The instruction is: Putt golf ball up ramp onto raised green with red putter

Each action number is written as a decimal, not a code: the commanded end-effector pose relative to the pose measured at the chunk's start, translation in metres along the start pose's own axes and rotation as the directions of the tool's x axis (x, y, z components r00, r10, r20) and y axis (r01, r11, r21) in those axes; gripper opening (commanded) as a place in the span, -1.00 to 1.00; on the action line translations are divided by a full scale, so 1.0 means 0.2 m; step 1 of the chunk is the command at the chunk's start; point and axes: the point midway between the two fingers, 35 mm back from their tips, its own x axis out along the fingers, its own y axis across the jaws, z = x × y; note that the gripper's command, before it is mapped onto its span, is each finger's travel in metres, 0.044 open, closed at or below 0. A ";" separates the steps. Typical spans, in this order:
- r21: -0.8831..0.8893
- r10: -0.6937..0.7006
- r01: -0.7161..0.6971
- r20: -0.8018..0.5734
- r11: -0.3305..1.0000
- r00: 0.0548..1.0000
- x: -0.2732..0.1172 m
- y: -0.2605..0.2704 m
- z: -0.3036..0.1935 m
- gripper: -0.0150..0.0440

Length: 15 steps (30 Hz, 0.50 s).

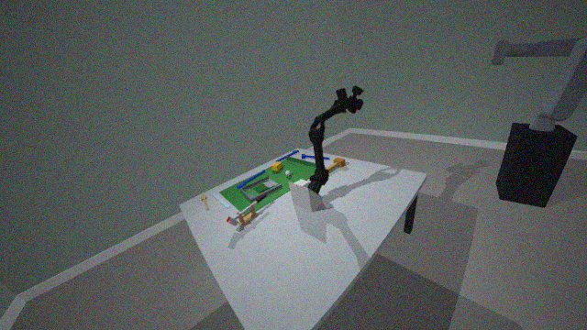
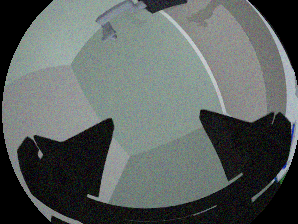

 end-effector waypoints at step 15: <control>-0.329 -0.588 0.540 -0.063 0.775 0.806 0.11 -1.20 0.09 1.00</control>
